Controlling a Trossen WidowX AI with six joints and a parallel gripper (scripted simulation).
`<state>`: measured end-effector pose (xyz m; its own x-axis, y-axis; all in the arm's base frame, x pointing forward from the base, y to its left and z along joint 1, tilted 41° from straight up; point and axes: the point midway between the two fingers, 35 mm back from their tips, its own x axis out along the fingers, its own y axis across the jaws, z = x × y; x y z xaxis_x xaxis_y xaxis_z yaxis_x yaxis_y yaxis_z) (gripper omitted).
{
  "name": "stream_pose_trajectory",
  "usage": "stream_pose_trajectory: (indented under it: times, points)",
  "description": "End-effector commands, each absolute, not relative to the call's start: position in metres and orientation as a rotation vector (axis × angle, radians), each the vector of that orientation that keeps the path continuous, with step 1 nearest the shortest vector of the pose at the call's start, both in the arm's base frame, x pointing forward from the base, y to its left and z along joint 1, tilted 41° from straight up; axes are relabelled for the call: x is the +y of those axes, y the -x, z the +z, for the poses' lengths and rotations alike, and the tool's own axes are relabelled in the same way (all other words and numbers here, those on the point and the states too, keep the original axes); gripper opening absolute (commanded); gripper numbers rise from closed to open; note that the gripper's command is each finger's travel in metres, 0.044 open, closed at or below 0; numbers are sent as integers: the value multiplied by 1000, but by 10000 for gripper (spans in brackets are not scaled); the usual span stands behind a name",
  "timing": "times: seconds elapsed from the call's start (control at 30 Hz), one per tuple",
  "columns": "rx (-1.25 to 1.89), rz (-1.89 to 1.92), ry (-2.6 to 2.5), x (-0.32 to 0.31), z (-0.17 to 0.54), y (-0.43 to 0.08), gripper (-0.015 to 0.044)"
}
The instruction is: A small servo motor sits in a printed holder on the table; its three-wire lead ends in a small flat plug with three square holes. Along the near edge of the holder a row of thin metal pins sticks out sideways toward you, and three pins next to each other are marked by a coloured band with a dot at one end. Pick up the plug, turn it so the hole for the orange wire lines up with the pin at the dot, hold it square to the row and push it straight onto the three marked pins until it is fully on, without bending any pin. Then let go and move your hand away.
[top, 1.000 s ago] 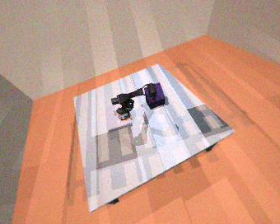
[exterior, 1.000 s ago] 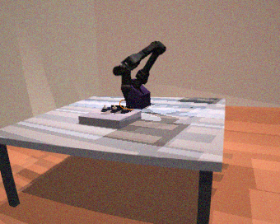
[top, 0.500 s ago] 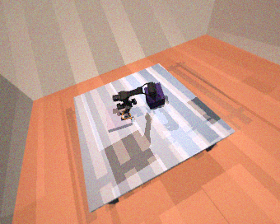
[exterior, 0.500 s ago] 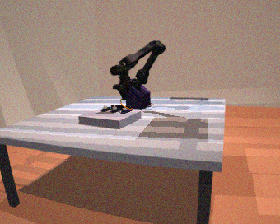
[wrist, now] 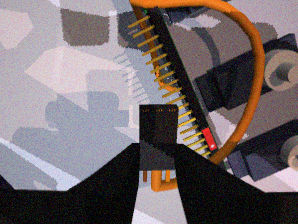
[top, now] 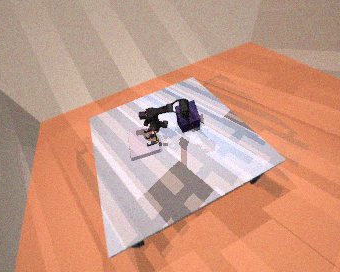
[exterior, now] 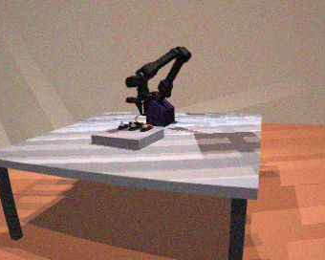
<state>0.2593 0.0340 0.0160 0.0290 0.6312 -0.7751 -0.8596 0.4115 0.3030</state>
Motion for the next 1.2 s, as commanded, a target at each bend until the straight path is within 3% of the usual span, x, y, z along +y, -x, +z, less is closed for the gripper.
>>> stream_pose_trajectory:
  times: [0.0, 0.9, 1.17]
  points:
    - [1095, 1099, 167, 30, 11, -251, 0]
    - [1506, 530, -590, 15, -7, -208, 0]
    - [1510, 518, -602, 32, -28, -208, 0]
